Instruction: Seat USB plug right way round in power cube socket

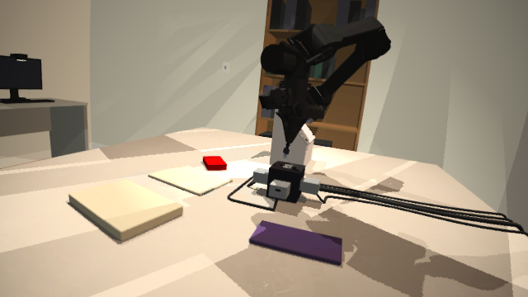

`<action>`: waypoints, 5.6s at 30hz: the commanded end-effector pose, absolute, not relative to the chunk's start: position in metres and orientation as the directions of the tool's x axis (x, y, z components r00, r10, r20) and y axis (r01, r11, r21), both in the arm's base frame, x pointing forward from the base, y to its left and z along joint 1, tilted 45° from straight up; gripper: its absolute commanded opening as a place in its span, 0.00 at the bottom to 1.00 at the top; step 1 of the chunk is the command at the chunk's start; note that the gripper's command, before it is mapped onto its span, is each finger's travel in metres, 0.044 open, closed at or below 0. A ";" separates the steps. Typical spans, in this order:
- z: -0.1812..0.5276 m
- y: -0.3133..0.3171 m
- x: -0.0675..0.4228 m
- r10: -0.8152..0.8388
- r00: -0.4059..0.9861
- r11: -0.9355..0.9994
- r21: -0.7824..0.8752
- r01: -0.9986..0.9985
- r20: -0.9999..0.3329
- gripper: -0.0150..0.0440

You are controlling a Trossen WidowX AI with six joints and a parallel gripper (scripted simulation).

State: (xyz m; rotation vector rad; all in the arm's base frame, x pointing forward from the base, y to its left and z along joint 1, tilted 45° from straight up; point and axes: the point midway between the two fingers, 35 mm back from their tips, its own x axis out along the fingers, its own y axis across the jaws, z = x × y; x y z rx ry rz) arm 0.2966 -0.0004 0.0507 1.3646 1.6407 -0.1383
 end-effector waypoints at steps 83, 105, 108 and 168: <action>0.049 0.005 0.298 0.722 0.093 -0.105 0.023 0.994 -0.686 0.25; 0.048 0.008 0.298 0.733 0.094 -0.105 0.025 0.994 -0.674 0.25; 0.048 0.008 0.298 0.735 0.094 -0.104 0.025 0.994 -0.672 0.25; 0.045 0.015 0.299 0.755 0.096 -0.103 0.028 0.994 -0.648 0.25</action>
